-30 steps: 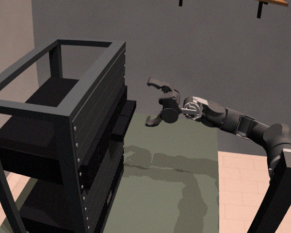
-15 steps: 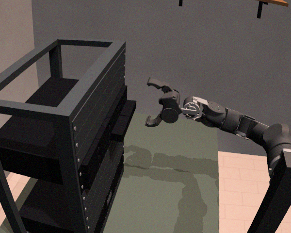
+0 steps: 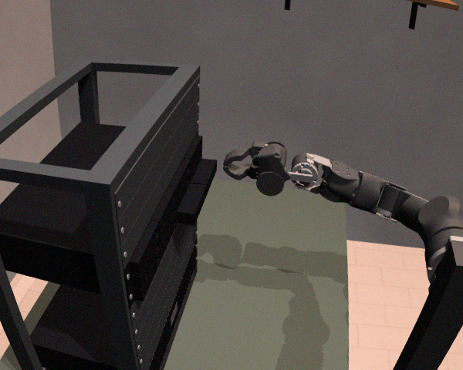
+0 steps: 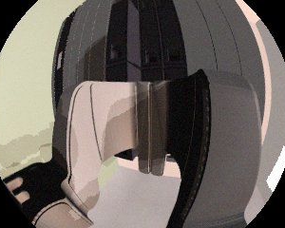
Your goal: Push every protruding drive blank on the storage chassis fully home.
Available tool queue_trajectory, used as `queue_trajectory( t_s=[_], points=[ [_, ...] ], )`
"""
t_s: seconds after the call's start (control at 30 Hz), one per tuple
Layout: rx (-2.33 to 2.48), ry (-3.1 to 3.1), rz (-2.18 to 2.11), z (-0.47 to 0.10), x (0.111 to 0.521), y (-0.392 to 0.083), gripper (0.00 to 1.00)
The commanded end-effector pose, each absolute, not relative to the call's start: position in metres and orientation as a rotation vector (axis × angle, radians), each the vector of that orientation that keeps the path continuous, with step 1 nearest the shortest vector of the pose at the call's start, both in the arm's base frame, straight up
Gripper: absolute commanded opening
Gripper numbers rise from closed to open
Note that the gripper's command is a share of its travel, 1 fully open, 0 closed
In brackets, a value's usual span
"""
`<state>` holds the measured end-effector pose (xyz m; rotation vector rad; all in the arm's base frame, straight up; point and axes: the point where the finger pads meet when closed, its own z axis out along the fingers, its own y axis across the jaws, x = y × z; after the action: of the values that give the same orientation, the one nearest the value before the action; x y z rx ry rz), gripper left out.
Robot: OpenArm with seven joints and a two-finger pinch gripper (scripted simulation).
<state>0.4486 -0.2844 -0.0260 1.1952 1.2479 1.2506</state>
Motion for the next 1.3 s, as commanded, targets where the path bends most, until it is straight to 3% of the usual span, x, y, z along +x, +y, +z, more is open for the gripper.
queue_trajectory(
  t_s=[0.0, 0.77, 1.27],
  points=[
    [1.190, 1.249, 1.252, -0.024, 0.449, -0.284, 0.00],
    [1.186, 1.250, 1.254, -0.024, 0.447, -0.279, 0.00],
    [1.186, 1.248, 1.254, -0.057, 0.410, -0.202, 0.00]
  ],
)
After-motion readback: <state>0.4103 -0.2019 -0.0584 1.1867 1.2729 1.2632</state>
